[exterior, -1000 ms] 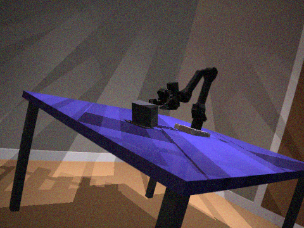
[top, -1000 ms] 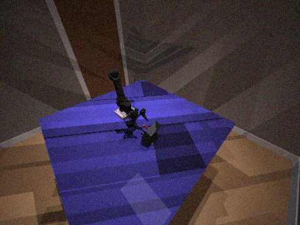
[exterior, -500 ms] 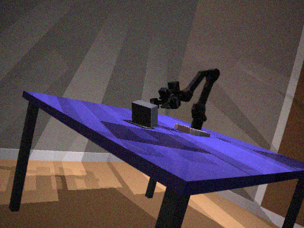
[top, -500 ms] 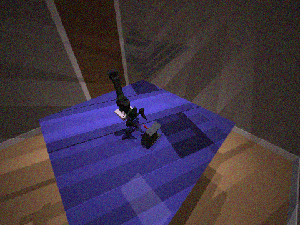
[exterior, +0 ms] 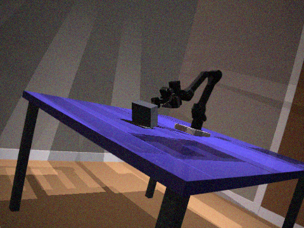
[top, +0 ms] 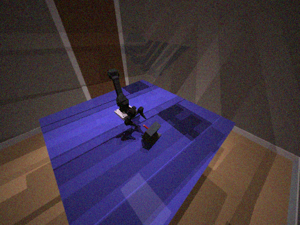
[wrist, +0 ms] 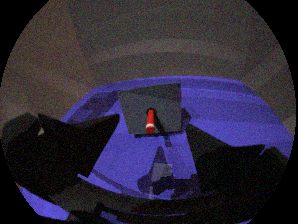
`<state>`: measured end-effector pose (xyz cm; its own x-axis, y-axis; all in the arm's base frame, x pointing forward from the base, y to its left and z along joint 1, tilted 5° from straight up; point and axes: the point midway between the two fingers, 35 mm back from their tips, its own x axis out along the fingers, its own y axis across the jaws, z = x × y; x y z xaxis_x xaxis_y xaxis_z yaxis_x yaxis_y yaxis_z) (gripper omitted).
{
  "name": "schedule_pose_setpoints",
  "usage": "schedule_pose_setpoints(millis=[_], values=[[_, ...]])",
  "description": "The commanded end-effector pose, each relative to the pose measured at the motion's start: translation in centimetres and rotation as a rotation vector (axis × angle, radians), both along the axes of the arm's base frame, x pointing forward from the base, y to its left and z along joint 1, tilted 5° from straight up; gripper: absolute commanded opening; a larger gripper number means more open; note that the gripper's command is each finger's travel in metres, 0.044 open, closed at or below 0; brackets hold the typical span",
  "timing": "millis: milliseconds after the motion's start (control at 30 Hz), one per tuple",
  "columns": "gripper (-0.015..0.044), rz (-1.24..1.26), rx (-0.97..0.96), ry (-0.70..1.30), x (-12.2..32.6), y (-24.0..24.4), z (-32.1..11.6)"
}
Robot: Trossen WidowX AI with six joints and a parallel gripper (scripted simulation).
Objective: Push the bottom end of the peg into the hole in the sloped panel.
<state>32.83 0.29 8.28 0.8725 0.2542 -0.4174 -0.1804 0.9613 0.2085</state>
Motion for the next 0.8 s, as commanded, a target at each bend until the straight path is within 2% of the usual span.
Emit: schedule_pose_setpoints(millis=[0, 767], values=[[0.044, 0.003, -0.002, 0.003, -0.3, -0.1, 0.0], [0.044, 0.001, -0.002, 0.003, -1.7, -0.6, 0.9]])
